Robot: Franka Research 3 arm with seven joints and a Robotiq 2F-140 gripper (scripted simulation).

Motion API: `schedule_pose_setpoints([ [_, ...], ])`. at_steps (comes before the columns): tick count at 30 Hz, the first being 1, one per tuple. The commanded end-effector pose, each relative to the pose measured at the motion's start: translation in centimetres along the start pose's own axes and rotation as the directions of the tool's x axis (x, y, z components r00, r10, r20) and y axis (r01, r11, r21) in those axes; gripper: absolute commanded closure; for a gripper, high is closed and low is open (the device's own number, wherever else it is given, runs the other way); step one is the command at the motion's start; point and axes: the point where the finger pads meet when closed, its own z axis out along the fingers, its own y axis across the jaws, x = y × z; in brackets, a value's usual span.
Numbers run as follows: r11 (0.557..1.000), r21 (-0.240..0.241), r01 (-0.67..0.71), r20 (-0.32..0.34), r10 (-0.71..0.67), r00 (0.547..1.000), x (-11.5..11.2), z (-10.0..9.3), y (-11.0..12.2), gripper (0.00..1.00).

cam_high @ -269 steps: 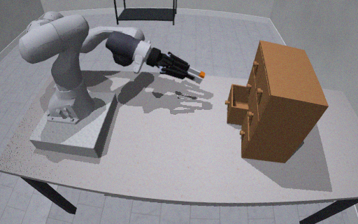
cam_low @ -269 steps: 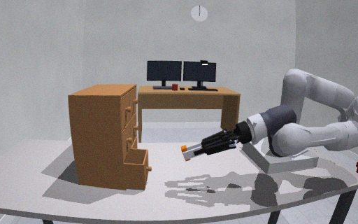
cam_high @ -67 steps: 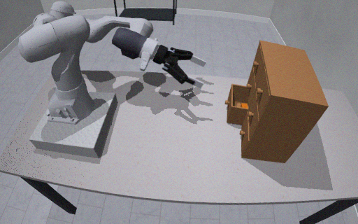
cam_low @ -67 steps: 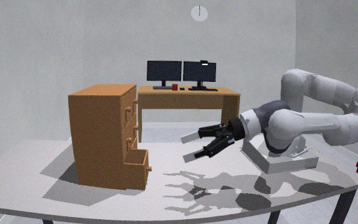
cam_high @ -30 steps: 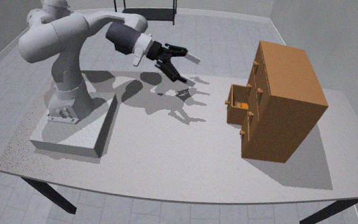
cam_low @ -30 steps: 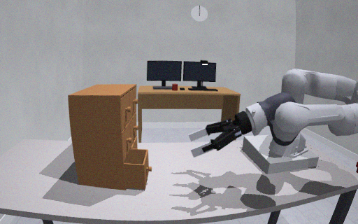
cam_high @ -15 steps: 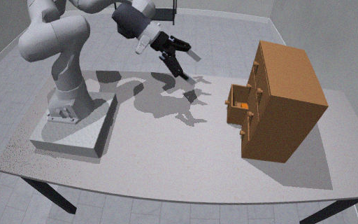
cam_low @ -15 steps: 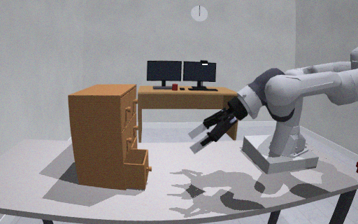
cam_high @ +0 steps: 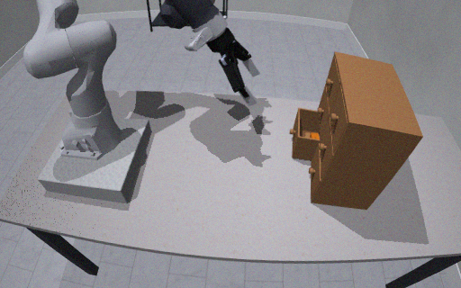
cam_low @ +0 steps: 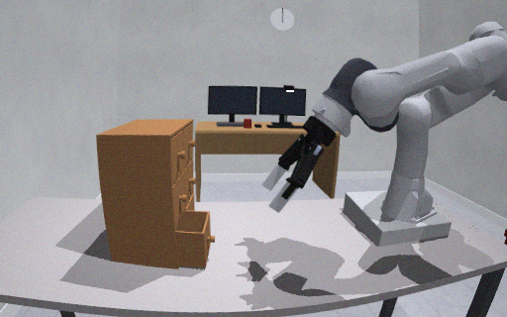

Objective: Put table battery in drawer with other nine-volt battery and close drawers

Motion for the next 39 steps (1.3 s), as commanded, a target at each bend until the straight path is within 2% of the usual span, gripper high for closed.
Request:
schedule_pose_setpoints([
  [1,0.999,0.032,-0.039,-0.199,0.045,0.979,0.6,0.0,0.4,0.0],
  [4,0.999,0.032,-0.039,-0.307,0.047,0.951,0.4,-0.3,0.4,0.0],
  [6,0.999,0.032,-0.039,-0.307,0.047,0.951,0.4,-0.3,0.4,0.0],
  [11,0.999,0.032,-0.039,-0.431,0.049,0.901,0.1,-0.7,0.4,0.0],
  [17,0.999,0.032,-0.039,-0.515,0.05,0.856,-0.1,-1.0,0.4,0.0],
  [27,0.999,0.032,-0.039,-0.558,0.051,0.829,-0.2,-1.1,0.4,0.0],
  [39,0.999,0.032,-0.039,-0.562,0.051,0.826,-0.2,-1.1,0.3,0.0],
])
